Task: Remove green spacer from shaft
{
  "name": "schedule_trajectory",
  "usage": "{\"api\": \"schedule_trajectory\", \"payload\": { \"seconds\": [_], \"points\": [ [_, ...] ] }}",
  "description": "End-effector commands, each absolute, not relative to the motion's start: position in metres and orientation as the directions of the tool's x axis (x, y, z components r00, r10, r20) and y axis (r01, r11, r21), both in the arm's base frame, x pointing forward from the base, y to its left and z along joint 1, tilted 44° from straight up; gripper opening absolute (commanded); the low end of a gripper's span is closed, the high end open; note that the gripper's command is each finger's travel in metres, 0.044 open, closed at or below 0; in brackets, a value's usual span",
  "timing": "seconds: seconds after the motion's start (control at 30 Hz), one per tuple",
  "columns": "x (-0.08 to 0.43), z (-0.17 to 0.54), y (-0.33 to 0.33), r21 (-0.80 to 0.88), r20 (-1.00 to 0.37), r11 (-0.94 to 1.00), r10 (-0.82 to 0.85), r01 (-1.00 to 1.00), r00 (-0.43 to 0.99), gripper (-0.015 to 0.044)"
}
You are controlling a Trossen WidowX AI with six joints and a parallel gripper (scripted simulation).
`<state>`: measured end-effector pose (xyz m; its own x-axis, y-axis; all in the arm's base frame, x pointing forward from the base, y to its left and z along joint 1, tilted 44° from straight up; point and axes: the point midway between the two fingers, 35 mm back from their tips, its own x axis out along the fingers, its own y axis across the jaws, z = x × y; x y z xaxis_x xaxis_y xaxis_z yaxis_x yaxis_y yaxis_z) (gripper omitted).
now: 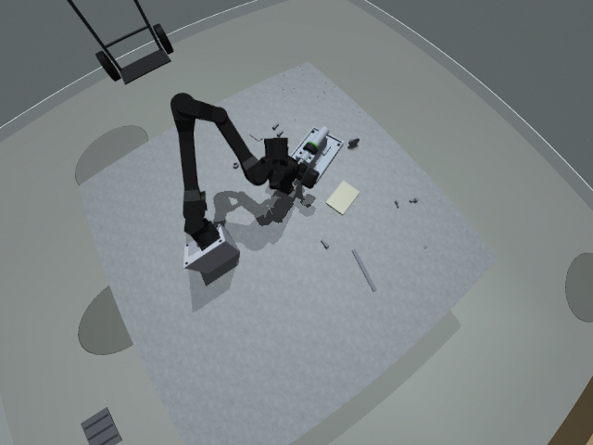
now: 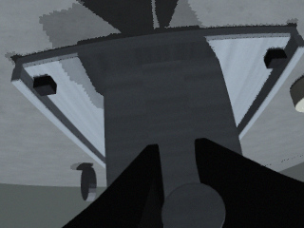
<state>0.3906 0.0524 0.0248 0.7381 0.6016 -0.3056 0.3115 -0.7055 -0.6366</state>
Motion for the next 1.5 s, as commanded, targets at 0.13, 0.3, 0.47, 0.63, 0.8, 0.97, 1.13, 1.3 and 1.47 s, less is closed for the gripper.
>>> {"api": "schedule_trajectory", "payload": {
  "seconds": [0.13, 0.3, 0.47, 0.63, 0.8, 0.97, 1.13, 1.3, 1.47],
  "points": [
    [0.390, 0.025, 0.053, -0.637, -0.306, -0.705, 0.602, 0.311, 0.738, 0.0000],
    [0.388, 0.024, 0.052, -0.639, -0.306, -0.705, 0.600, 0.308, 0.739, 0.0000],
    [0.385, 0.023, 0.052, -0.639, -0.306, -0.705, 0.600, 0.308, 0.739, 0.0000],
    [0.382, 0.022, 0.051, -0.639, -0.306, -0.705, 0.600, 0.308, 0.739, 0.0000],
    [0.379, 0.021, 0.051, -0.639, -0.306, -0.705, 0.600, 0.308, 0.739, 0.0000],
    [0.378, 0.021, 0.051, -0.639, -0.306, -0.705, 0.600, 0.308, 0.739, 0.0000],
    [0.378, 0.021, 0.051, -0.639, -0.306, -0.705, 0.600, 0.308, 0.739, 0.0000],
    [0.378, 0.021, 0.050, -0.639, -0.306, -0.705, 0.600, 0.308, 0.739, 0.0000],
    [0.377, 0.021, 0.050, -0.639, -0.306, -0.705, 0.600, 0.308, 0.739, 0.0000]
  ]
}}
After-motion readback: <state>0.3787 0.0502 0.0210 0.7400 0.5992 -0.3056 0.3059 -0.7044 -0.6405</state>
